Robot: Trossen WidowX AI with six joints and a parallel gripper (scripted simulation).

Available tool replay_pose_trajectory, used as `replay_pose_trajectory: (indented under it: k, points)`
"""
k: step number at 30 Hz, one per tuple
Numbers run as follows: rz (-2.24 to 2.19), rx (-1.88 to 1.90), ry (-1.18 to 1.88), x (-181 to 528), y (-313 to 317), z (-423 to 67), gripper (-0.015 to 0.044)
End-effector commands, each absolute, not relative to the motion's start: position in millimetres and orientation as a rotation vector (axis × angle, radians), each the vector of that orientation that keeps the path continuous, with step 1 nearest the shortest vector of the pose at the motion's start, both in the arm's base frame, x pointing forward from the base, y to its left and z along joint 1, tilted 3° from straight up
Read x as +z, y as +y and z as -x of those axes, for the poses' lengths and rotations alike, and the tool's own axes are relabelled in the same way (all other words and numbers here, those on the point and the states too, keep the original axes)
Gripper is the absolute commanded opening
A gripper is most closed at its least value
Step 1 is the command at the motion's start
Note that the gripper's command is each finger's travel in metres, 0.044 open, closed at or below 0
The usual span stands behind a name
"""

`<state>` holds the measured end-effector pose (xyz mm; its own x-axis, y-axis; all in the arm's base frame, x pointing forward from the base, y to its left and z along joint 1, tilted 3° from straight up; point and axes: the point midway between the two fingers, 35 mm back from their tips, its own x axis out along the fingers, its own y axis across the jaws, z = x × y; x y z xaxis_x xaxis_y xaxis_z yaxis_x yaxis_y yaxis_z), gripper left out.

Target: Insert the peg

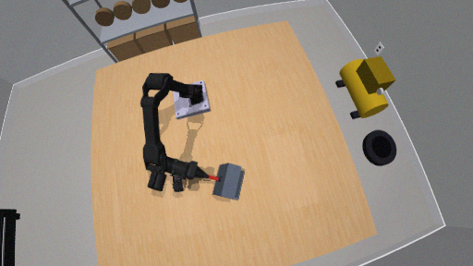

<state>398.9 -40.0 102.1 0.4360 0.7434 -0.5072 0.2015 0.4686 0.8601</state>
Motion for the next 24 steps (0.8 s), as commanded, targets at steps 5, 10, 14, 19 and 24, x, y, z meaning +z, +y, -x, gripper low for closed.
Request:
replay_pose_trajectory:
  k: [5,10,14,19,24]
  points:
    - [-1.060,0.433,1.099,102.8,-40.4,-399.2,0.0000]
    - [-1.060,0.433,1.099,101.8,-40.3,-397.8,0.0000]
    - [-1.060,0.433,1.100,101.0,-40.2,-396.7,0.0000]
    - [-1.060,0.433,1.100,100.0,-40.1,-395.4,0.0000]
    - [-1.060,0.433,1.100,98.9,-39.1,-395.2,0.0000]
